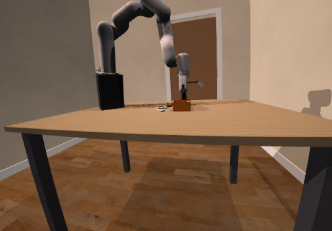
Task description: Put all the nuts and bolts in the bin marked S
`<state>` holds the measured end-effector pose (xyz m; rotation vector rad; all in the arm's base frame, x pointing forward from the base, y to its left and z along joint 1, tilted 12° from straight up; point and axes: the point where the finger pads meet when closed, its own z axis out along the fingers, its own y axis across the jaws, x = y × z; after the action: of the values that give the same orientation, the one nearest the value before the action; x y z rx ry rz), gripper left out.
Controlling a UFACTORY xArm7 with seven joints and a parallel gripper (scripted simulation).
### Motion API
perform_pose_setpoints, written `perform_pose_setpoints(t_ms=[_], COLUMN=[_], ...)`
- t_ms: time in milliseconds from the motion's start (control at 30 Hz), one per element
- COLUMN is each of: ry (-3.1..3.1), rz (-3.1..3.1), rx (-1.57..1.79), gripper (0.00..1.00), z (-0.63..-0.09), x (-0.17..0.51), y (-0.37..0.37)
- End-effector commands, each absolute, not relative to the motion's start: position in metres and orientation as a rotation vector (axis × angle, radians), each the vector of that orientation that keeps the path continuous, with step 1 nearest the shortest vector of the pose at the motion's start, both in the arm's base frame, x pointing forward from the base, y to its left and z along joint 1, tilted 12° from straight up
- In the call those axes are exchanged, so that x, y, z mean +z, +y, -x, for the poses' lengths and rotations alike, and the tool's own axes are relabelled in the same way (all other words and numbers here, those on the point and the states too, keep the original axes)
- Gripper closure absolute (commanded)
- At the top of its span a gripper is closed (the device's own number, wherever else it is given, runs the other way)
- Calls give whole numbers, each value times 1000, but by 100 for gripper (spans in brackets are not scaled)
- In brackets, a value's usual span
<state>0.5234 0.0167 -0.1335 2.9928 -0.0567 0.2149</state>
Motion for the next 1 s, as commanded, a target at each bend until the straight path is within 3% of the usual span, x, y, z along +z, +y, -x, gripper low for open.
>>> perform_pose_setpoints(t_ms=[0,967], ry=[-56,-56], rz=[-2993,-2993], rx=[221,221], gripper=[93,93], z=[-525,-523], x=[-132,-116], y=[17,19])
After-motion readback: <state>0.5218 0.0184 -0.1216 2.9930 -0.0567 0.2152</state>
